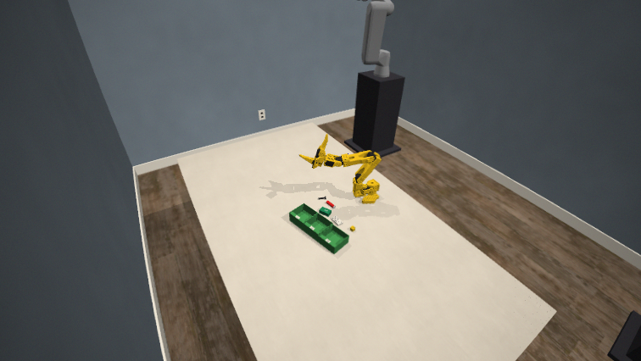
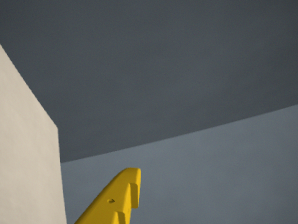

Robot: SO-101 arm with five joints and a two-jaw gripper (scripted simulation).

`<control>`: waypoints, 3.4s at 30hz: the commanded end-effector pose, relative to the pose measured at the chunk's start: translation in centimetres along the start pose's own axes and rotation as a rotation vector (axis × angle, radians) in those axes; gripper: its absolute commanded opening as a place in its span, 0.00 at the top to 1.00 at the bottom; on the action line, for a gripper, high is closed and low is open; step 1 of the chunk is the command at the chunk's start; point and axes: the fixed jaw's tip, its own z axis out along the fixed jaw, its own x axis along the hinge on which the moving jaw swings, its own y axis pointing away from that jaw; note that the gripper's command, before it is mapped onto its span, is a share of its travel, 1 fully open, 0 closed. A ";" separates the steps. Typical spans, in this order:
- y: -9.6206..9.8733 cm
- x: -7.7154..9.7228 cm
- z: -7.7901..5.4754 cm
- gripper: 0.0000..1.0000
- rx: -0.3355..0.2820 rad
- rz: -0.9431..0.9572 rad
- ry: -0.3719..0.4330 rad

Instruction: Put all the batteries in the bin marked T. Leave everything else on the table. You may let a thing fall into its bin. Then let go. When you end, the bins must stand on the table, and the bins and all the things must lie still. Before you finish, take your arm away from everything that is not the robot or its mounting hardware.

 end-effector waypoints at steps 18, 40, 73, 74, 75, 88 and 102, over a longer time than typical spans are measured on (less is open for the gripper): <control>1.6 0.3 -0.2 0.00 -0.127 -0.036 0.017; 3.6 0.6 -0.8 0.00 -0.275 -0.066 0.032; 7.2 1.2 -2.5 0.00 -0.519 -0.095 0.052; 7.2 1.2 -2.5 0.00 -0.523 -0.096 0.052; 7.2 1.2 -2.5 0.00 -0.528 -0.098 0.052; 8.8 1.4 -3.6 0.00 -0.633 -0.104 0.060; 10.2 1.6 -4.8 0.00 -0.742 -0.097 0.073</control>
